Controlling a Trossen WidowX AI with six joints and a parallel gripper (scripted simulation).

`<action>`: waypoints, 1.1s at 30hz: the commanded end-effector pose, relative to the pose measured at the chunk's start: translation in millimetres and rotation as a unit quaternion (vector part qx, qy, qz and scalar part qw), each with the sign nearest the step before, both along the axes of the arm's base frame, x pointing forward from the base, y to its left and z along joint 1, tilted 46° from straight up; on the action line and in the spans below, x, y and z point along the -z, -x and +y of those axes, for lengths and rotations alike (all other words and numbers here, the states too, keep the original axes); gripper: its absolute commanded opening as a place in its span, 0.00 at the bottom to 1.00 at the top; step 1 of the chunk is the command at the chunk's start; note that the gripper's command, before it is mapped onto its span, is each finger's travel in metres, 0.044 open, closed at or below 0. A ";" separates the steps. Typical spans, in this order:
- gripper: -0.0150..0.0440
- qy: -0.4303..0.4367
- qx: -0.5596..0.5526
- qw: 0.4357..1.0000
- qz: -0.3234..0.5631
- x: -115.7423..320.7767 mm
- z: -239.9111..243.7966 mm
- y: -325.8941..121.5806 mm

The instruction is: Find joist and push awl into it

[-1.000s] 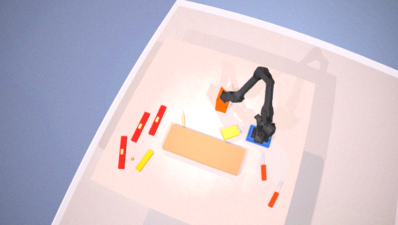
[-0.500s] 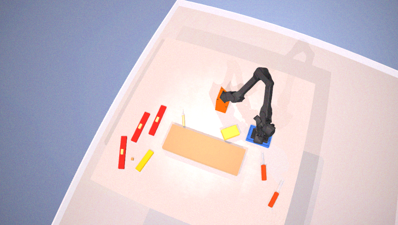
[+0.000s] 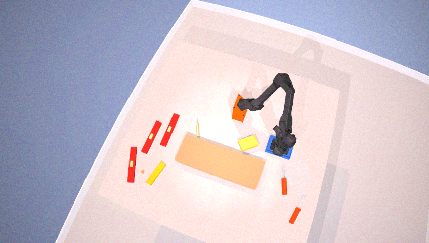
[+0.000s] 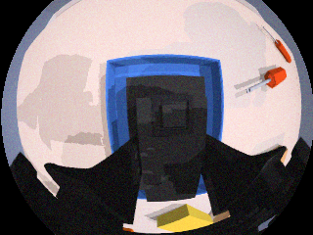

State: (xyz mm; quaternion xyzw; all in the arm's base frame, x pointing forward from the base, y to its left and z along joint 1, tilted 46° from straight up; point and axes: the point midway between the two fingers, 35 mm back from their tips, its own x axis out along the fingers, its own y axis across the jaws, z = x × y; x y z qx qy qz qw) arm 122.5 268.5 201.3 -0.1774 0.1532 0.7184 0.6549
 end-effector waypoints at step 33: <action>1.00 0.103 0.120 0.985 0.069 18.7 -96.2 -117.3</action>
